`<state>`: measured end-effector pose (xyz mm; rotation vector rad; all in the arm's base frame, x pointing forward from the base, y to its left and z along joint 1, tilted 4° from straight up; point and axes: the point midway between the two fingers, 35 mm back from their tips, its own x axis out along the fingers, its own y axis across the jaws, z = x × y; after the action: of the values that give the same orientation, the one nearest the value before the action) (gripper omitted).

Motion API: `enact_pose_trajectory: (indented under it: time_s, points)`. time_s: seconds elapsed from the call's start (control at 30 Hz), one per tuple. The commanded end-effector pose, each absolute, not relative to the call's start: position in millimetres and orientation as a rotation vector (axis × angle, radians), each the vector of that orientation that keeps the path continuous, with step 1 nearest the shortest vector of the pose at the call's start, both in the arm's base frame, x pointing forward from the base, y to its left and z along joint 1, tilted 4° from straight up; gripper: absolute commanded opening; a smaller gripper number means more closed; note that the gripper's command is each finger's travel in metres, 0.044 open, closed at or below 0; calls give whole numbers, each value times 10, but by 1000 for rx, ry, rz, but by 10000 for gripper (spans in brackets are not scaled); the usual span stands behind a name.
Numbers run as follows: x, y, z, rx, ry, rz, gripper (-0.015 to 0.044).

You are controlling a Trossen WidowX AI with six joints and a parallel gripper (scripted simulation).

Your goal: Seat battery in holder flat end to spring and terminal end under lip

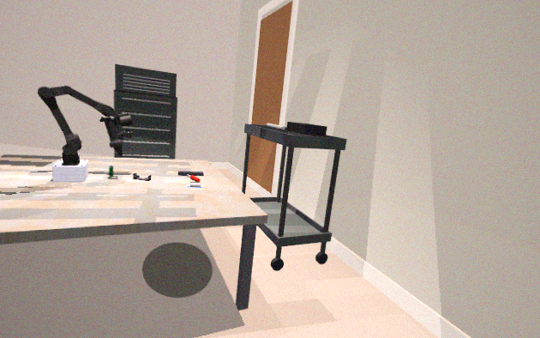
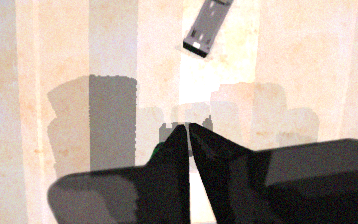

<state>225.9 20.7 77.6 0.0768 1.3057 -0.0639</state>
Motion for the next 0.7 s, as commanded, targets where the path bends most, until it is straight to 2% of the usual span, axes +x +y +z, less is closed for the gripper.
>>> enact_pose_trajectory:
  time_s: [0.0, 0.3, 0.67]
  points:
    - [1818, 190, 666, 47, 1578, -129, 0]
    - [1828, 189, 613, 47, 1578, -129, 0]
    - [1805, 148, -138, 46, 1578, -129, 0]
